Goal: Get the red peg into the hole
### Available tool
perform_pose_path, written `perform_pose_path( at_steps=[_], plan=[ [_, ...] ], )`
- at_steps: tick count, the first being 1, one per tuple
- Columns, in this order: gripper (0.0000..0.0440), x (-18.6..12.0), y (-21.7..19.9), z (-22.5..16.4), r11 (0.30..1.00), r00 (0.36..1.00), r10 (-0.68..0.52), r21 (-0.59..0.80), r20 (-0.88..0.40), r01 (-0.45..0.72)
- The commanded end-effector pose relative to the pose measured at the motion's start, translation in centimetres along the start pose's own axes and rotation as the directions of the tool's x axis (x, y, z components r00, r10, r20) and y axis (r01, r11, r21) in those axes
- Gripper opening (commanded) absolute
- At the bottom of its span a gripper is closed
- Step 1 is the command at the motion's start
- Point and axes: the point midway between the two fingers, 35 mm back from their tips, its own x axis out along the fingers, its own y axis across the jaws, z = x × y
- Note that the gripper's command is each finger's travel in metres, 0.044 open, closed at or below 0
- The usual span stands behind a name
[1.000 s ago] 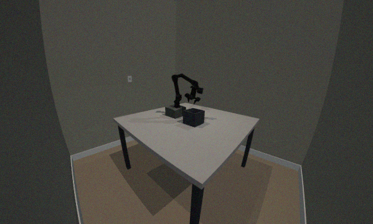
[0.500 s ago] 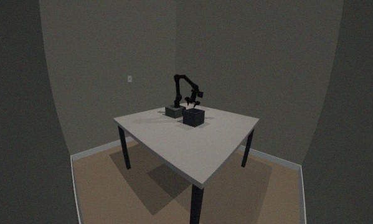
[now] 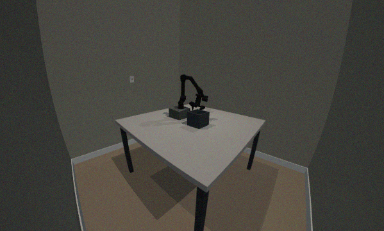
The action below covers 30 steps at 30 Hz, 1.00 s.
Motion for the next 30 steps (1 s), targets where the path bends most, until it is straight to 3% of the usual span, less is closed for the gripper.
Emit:
perform_pose_path(
  at_steps=[1, 7, 24, 30],
  plan=[
    [0.0392, 1.2, 0.1, 0.2, 1.000, 1.000, 0.009, 0.014, 0.020, -0.010],
    [0.0370, 2.6, 0.5, 0.4, 0.999, 0.999, 0.022, 0.025, 0.038, -0.023],
    [0.0049, 4.5, 2.1, -0.5, 0.998, 0.998, 0.056, -0.044, 0.026, -0.055],
    [0.0004, 4.2, 2.3, -1.0, 0.996, 0.998, 0.068, -0.051, 0.008, -0.068]
  ],
)
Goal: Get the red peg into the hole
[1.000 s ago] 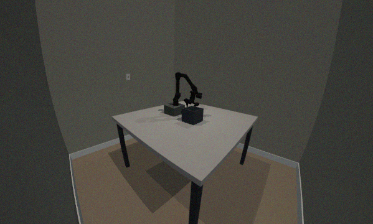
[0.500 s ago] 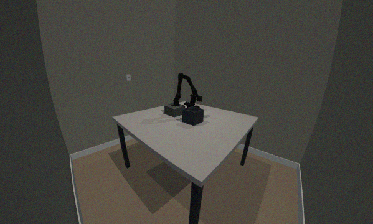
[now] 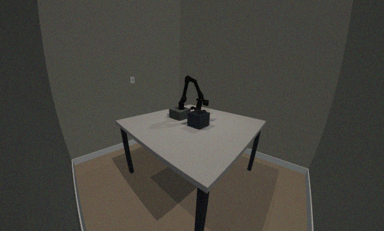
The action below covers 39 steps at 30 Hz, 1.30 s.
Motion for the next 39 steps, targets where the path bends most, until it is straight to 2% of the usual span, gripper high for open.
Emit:
perform_pose_path(
  at_steps=[1, 22, 39],
  plan=[
    [0.0002, -0.4, 0.4, -0.4, 1.000, 1.000, 0.015, -0.003, -0.021, -0.015],
    [0.0000, -4.9, 2.7, -1.8, 0.990, 0.986, 0.130, 0.063, -0.104, -0.123],
    [0.0000, -11.5, 5.8, -1.6, 0.954, 0.944, 0.297, 0.073, -0.145, -0.290]
  ],
)
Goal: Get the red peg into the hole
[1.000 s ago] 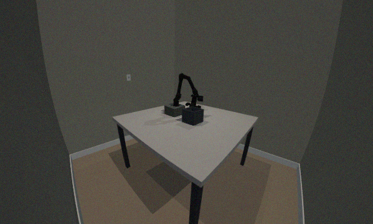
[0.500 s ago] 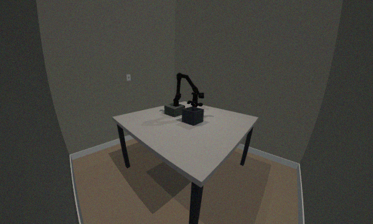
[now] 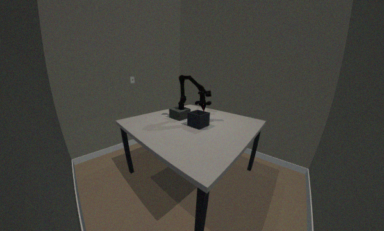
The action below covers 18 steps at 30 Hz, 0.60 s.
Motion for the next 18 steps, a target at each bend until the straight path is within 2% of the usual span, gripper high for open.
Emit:
perform_pose_path(
  at_steps=[1, 18],
  plan=[
    [0.0000, -1.8, 1.4, 0.0, 0.999, 0.999, 0.051, -0.010, -0.009, -0.051],
    [0.0000, -8.8, 5.3, 3.9, 0.981, 0.979, 0.191, -0.037, 0.063, -0.189]
  ],
)
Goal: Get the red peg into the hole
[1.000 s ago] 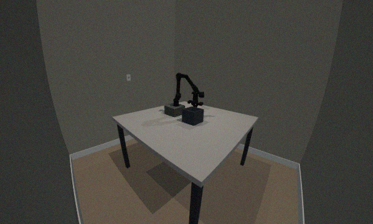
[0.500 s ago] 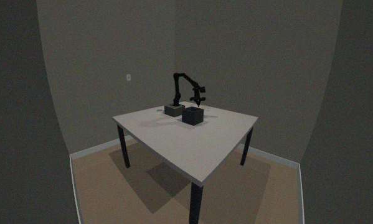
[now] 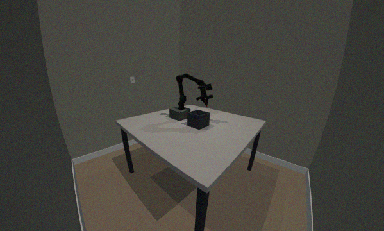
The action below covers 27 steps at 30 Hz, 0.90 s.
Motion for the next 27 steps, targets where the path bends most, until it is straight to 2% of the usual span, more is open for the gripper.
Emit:
perform_pose_path(
  at_steps=[1, 12, 27],
  plan=[
    [0.0000, -1.4, 0.9, 1.6, 1.000, 0.999, 0.025, -0.001, 0.035, -0.025],
    [0.0000, -3.1, 1.8, 6.2, 0.999, 0.992, 0.031, 0.029, 0.123, -0.035],
    [0.0000, -3.5, 1.1, 11.4, 0.997, 0.982, -0.042, 0.077, 0.186, 0.028]
  ],
)
